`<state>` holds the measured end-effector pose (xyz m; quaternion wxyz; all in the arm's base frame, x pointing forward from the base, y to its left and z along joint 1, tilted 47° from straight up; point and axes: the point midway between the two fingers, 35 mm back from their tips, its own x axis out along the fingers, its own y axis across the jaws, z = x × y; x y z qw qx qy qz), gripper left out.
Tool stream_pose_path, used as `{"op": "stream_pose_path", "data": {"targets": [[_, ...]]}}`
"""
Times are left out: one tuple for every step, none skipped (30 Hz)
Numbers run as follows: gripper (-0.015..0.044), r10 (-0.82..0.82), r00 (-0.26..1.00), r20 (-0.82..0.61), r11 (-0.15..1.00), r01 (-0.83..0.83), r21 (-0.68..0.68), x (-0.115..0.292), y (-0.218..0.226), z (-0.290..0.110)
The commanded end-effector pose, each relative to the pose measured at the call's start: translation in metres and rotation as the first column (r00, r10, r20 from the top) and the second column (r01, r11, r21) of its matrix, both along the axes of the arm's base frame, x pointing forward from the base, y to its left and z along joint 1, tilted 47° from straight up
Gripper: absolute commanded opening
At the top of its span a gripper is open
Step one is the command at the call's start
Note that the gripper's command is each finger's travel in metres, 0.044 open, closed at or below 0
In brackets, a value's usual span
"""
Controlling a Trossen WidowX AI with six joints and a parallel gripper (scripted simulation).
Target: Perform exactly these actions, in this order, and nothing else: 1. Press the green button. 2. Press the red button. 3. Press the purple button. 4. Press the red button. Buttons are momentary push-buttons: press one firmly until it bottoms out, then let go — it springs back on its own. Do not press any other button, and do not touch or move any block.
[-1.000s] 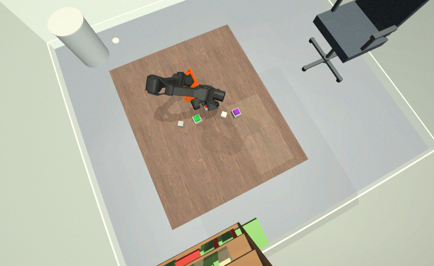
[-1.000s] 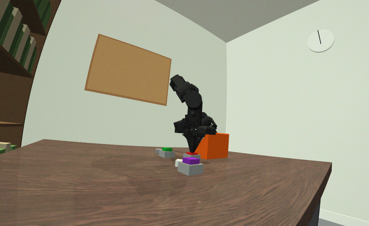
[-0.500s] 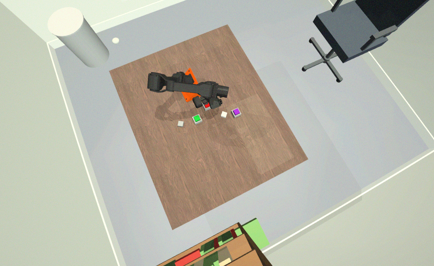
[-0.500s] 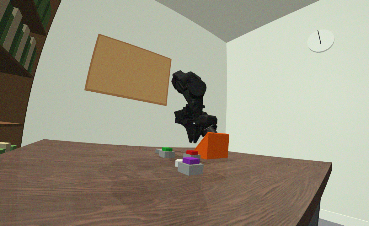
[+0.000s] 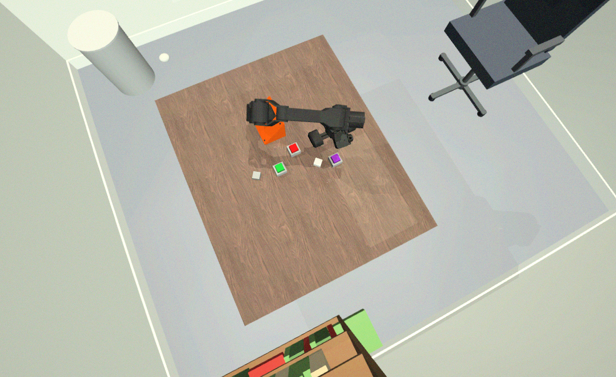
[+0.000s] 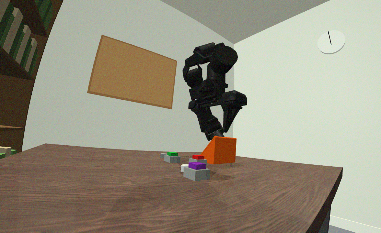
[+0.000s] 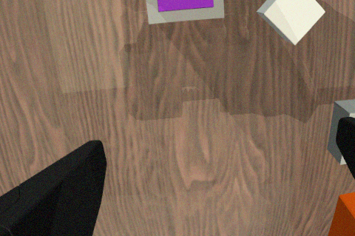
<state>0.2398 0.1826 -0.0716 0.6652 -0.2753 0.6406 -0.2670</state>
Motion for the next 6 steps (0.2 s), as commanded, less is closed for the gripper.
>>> {"op": "stream_pose_path", "data": {"targets": [[0.04,-0.007,1.0,-0.003,1.0,0.007,0.0,0.002,0.0205,-0.0133],[0.04,-0.007,1.0,-0.003,1.0,0.007,0.0,0.002,0.0205,-0.0133],[0.04,-0.007,1.0,-0.003,1.0,0.007,0.0,0.002,0.0205,-0.0133],[0.04,-0.007,1.0,-0.003,1.0,0.007,0.0,0.002,0.0205,-0.0133],[0.04,-0.007,1.0,-0.003,1.0,0.007,0.0,0.002,0.0205,-0.0133],[0.04,-0.007,1.0,-0.003,1.0,0.007,0.0,0.002,0.0205,-0.0133]]}}
